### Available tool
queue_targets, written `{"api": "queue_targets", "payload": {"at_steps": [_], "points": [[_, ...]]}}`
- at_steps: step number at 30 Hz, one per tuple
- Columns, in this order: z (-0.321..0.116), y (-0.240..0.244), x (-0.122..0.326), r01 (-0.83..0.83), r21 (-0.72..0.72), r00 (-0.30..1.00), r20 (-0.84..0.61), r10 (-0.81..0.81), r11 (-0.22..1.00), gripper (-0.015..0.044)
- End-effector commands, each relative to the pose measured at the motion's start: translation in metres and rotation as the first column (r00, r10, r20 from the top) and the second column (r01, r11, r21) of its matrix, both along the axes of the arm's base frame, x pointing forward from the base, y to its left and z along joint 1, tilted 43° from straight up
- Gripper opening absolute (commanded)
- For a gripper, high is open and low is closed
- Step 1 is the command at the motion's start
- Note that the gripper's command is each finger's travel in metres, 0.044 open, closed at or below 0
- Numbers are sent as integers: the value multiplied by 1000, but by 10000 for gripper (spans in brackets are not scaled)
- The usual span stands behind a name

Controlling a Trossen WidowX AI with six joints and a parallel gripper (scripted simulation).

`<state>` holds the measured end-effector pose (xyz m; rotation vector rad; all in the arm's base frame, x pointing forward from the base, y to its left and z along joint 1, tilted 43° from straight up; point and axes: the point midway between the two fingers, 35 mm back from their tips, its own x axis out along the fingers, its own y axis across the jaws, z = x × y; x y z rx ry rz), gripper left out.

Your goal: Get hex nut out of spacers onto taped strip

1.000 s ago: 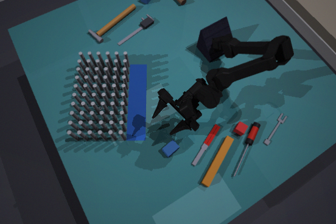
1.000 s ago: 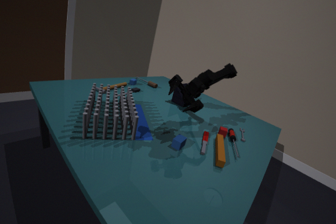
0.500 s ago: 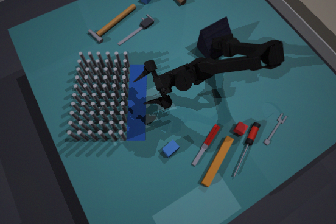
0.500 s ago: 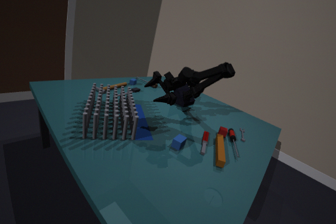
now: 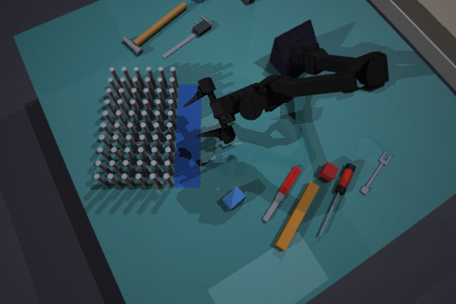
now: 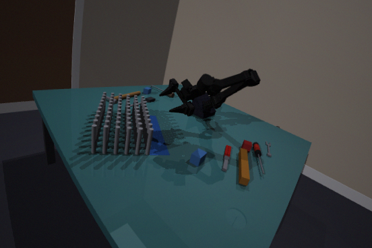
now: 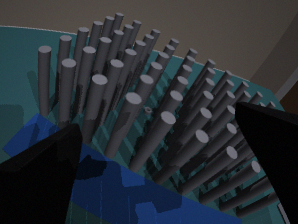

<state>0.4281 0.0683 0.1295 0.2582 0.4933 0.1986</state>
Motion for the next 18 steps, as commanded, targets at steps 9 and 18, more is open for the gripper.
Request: {"api": "queue_targets", "payload": {"at_steps": [9, 18], "points": [[0, -1, 0, 6, 3, 1000, -3, -6, 1000, 440], [-17, -33, 7, 80, -20, 995, -62, -81, 997, 440]]}}
